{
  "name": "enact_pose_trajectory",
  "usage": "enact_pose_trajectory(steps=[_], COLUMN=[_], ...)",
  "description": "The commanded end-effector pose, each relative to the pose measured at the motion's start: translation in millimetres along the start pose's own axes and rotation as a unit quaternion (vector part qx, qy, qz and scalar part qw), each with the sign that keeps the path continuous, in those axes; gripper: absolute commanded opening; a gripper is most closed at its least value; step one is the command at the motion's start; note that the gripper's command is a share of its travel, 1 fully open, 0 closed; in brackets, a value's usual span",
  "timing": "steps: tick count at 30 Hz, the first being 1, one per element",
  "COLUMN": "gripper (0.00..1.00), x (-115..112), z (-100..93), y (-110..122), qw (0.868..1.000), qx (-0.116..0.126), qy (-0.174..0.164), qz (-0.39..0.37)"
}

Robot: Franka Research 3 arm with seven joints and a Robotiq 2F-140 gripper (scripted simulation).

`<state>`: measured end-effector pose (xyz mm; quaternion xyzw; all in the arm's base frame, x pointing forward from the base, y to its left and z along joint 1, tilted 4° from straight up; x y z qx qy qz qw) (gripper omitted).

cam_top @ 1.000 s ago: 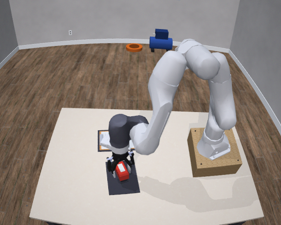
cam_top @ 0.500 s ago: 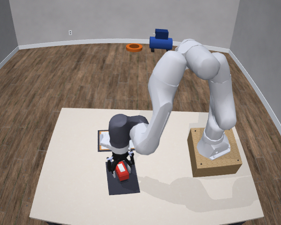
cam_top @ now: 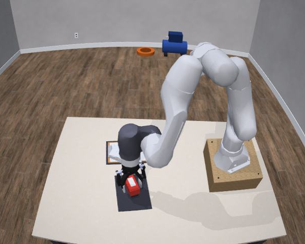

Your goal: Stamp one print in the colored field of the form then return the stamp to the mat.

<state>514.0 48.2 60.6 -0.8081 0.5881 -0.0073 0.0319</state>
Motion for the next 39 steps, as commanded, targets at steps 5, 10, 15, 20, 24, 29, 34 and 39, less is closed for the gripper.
enact_pose_trajectory(steps=[5, 10, 15, 20, 24, 29, 34, 39], gripper=[0.55, 0.55, 0.55, 0.55, 0.55, 0.55, 0.55, 0.55], x=[0.7, 0.6, 0.6, 0.6, 0.6, 0.6, 0.6, 0.6], z=[-23.4, -58.0, -90.5, -90.8, -90.8, -90.8, -90.8, -90.8], y=[-2.0, -1.8, -1.6, -1.6, -1.6, -1.6, -1.6, -1.6], qw=[1.0, 1.0, 1.0, 1.0, 1.0, 1.0, 1.0, 1.0], qx=[0.003, 0.003, 0.003, 0.003, 0.003, 0.003, 0.003, 0.003], qy=[0.001, 0.001, 0.001, 0.001, 0.001, 0.001, 0.001, 0.001], qz=[0.001, 0.001, 0.001, 0.001, 0.001, 0.001, 0.001, 0.001])
Point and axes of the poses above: the point where the finger pads meet when closed, its own z axis out along the fingers, its own y axis across the jaws, x = y × z, the point moved 7 cm from there along -z, back along the fingers, and after that the axes turned 4 degrees about -z, right-handed, at the moved point
